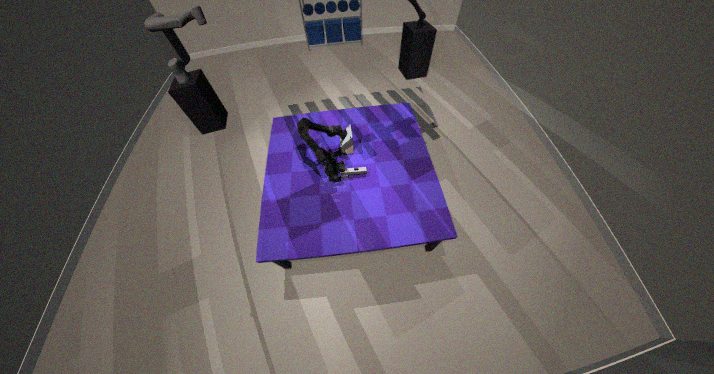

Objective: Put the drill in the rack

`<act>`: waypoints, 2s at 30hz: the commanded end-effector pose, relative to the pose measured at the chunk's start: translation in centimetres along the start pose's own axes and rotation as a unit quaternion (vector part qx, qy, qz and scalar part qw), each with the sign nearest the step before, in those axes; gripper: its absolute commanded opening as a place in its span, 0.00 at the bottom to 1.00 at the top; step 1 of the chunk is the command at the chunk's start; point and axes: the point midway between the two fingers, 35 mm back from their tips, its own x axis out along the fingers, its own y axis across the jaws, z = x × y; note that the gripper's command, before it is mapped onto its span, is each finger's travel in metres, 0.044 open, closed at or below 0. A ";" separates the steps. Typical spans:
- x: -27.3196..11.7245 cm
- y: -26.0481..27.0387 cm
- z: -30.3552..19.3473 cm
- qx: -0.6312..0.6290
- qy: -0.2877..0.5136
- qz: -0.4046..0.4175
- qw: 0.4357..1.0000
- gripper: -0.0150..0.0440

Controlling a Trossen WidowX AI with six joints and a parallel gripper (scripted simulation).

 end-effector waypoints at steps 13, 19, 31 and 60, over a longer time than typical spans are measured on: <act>-0.4 0.1 0.0 0.001 0.000 0.001 1.000 0.25; -0.3 0.1 -0.5 0.001 0.000 0.001 1.000 0.25; -0.3 0.1 -2.0 0.001 0.000 0.001 1.000 0.25; -0.6 0.0 -6.2 0.001 0.001 0.000 1.000 0.25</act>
